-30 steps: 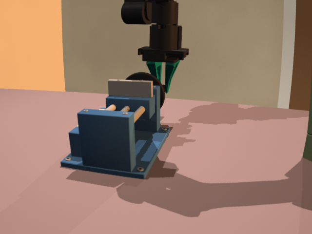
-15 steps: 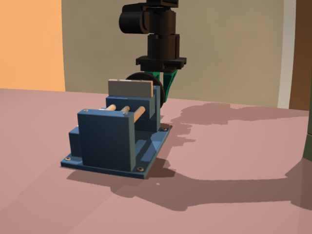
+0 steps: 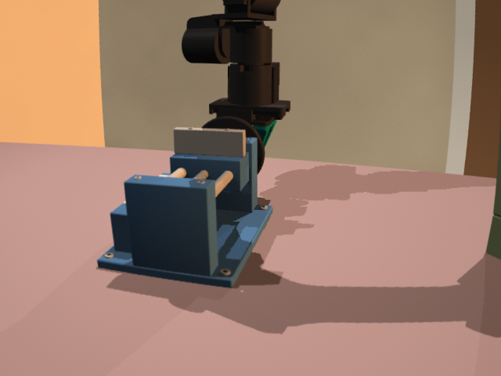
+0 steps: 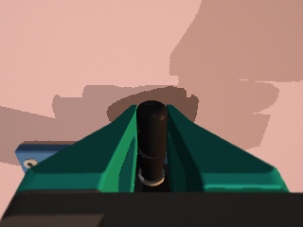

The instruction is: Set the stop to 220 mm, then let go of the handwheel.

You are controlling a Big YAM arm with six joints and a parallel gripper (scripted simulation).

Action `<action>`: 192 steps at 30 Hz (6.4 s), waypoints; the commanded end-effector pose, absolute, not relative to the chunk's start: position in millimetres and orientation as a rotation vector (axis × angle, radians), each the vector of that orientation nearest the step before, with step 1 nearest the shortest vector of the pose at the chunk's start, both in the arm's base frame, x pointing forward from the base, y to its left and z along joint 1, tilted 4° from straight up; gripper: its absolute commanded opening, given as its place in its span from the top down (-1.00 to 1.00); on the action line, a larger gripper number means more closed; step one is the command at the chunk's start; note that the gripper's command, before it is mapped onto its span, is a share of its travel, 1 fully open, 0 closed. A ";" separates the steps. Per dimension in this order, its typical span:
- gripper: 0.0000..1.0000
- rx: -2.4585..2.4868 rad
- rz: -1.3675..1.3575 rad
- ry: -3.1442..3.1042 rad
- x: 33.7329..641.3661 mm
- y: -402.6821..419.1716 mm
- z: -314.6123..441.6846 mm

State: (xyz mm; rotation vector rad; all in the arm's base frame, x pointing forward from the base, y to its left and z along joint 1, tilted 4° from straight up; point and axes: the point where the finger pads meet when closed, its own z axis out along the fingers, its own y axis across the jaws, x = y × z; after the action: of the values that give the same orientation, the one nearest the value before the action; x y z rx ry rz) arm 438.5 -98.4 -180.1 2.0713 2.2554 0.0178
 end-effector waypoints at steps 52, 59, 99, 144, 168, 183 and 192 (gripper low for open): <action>-0.06 2.073 0.018 2.230 459.9 -104.0 -175.0; -0.06 2.073 0.018 2.230 459.9 -104.0 -175.0; -0.06 2.080 0.001 2.250 449.0 -92.5 -81.7; -0.06 2.074 0.009 2.253 510.8 7.9 -58.9; -0.06 2.088 0.011 2.236 511.4 0.2 -57.5; -0.06 2.088 0.011 2.236 511.4 0.2 -57.5; -0.06 2.088 0.011 2.236 511.4 0.2 -57.5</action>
State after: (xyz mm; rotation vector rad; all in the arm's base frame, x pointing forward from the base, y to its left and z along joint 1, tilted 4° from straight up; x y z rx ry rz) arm 507.0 2.0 -62.5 2.0726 2.2557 0.0066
